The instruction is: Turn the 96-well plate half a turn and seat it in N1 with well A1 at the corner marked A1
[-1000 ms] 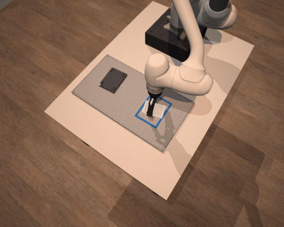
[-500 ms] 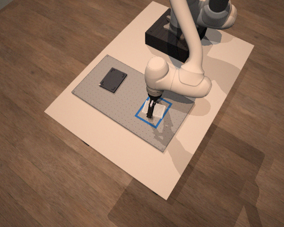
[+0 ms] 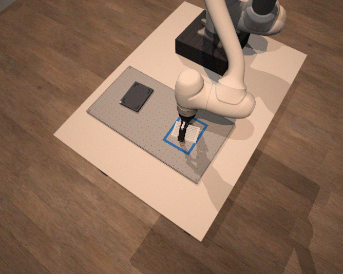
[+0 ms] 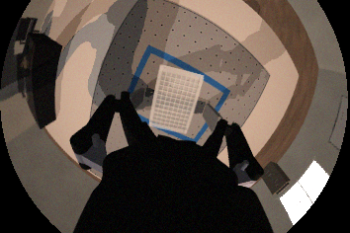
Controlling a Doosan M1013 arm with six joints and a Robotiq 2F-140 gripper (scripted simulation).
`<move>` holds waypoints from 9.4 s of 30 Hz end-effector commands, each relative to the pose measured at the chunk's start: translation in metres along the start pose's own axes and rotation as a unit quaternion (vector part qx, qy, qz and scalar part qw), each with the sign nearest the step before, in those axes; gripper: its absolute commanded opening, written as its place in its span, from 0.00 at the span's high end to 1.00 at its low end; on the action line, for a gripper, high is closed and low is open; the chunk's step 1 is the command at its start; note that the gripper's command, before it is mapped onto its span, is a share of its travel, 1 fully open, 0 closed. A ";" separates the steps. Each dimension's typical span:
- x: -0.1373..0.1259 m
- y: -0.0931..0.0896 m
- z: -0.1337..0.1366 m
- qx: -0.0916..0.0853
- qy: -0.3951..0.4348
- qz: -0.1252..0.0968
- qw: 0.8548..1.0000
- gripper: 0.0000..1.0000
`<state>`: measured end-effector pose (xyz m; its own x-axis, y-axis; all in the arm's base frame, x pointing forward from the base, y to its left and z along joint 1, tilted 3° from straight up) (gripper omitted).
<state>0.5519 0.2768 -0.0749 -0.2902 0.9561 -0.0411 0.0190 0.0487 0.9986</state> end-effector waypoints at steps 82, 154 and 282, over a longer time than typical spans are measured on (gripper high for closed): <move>0.000 0.063 0.000 0.000 0.000 0.000 1.000 1.00; -0.180 0.069 -0.035 0.000 -0.426 0.000 0.905 1.00; -0.334 0.071 -0.064 0.000 -0.771 0.000 0.637 1.00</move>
<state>0.5889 -0.0572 0.0145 0.9943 0.1042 -0.0242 0.0192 0.0486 0.9986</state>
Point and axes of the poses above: the point where the finger pads meet when closed, its own y axis back along the fingers, its own z axis across the jaws, x = y × z, the point moved 2 cm from there along y, back along the fingers, and after that the axes turned 10 degrees about -y, right-handed, at the moved point
